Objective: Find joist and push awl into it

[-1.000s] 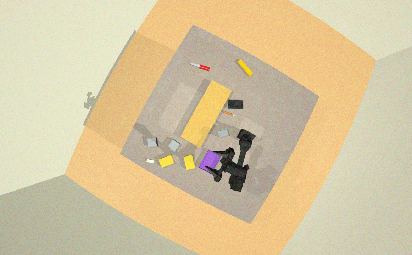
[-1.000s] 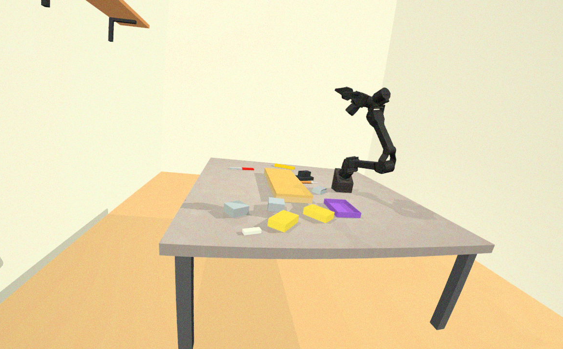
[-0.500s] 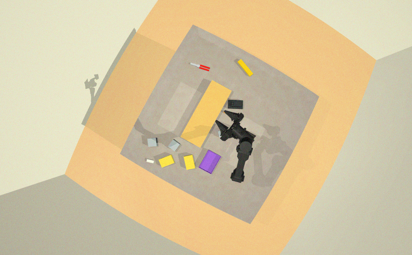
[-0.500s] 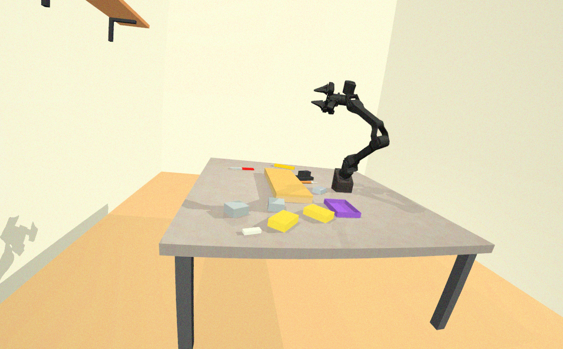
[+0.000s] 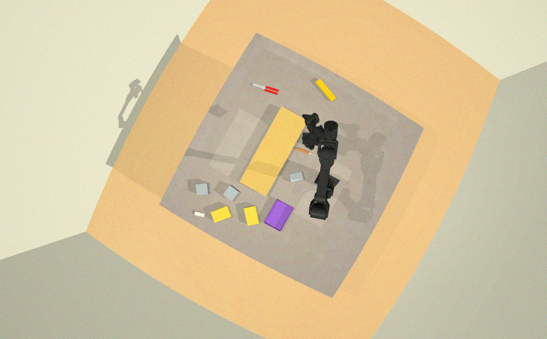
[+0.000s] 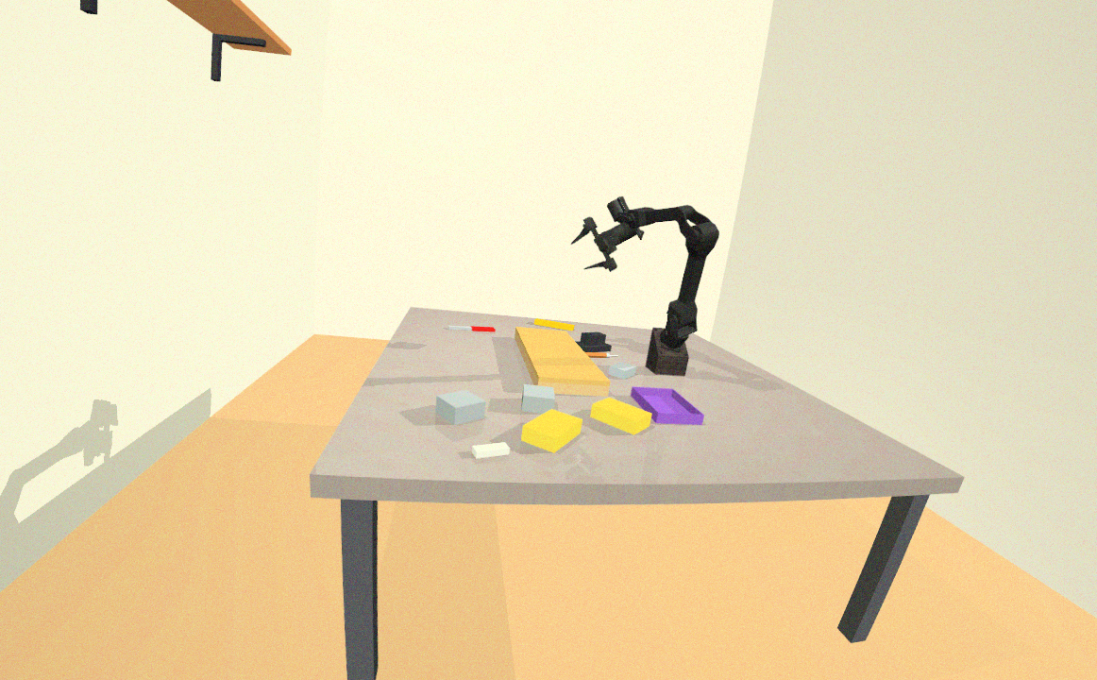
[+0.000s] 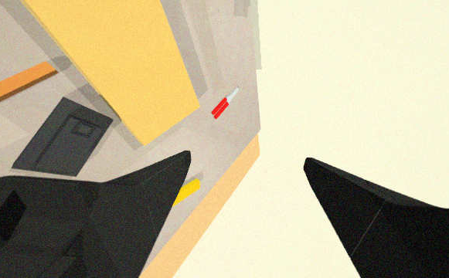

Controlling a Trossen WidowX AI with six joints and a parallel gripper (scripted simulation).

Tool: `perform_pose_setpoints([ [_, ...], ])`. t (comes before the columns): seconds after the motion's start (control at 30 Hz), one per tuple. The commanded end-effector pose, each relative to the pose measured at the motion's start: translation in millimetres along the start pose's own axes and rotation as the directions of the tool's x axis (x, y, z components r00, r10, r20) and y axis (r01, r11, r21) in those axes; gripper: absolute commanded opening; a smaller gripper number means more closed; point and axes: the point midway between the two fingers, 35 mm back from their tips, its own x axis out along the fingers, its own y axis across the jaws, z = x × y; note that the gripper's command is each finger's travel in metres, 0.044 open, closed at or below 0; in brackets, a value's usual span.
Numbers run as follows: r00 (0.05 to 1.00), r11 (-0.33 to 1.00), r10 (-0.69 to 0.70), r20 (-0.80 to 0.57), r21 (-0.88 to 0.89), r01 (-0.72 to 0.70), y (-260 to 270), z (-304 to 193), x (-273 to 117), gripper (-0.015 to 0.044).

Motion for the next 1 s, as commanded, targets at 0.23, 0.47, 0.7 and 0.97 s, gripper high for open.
perform_pose_setpoints([
  [0.23, 0.834, 0.669, 0.537, 0.123, 0.540, -0.511, 161, -39, 76, 0.0440],
  [0.47, 0.713, 0.459, 0.671, 0.203, 0.642, -0.614, 213, -38, 82, 0.0440],
  [0.7, 0.713, 0.459, 0.671, 0.203, 0.642, -0.614, 214, -38, 81, 0.0440],
  [0.97, 0.714, 0.459, 0.670, 0.203, 0.642, -0.614, 220, -39, 86, 0.0440],
])
